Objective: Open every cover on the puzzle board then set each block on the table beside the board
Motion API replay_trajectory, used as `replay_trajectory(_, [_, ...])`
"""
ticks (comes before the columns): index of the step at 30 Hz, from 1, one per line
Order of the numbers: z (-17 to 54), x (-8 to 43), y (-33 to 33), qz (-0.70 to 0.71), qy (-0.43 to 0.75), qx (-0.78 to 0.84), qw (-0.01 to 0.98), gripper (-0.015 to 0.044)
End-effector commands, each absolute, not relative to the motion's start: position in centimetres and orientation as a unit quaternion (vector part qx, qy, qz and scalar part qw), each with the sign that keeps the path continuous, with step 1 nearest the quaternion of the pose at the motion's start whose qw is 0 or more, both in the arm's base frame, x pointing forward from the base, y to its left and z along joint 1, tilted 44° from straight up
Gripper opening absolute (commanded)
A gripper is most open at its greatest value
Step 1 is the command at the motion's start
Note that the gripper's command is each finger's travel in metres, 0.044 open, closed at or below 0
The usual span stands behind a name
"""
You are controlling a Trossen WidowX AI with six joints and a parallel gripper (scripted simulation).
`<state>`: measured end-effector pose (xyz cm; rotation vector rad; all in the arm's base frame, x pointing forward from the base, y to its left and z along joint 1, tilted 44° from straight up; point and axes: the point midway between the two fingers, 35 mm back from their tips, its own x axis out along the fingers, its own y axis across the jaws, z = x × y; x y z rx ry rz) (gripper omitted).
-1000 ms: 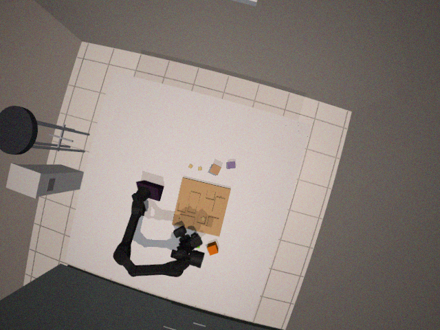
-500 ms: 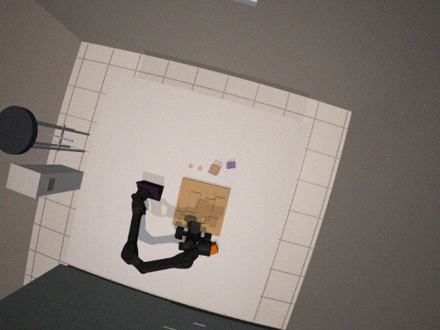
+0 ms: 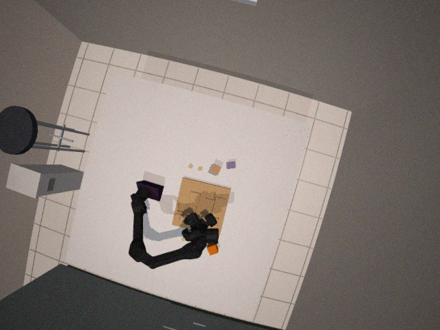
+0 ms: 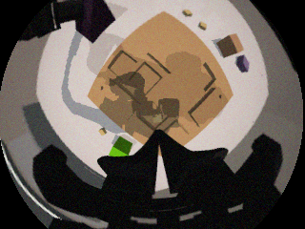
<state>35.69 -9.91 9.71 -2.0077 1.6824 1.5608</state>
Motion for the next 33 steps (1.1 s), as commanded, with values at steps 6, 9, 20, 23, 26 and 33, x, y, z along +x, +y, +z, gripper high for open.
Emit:
replay_trajectory(6, [9.4,36.0,-9.9,0.529,0.533,-0.66,0.025,0.0])
replay_trajectory(9, [8.8,36.0,-10.4,0.529,0.533,-0.66,0.025,0.0])
replay_trajectory(20, [6.1,35.4,-13.2,0.529,0.533,-0.66,0.025,0.0])
replay_trajectory(23, [6.1,35.4,-13.3,0.529,0.533,-0.66,0.025,0.0])
replay_trajectory(26, [6.0,35.3,-13.4,0.529,0.533,-0.66,0.025,0.0])
replay_trajectory(33, [5.6,35.3,-13.9,0.529,0.533,-0.66,0.025,0.0])
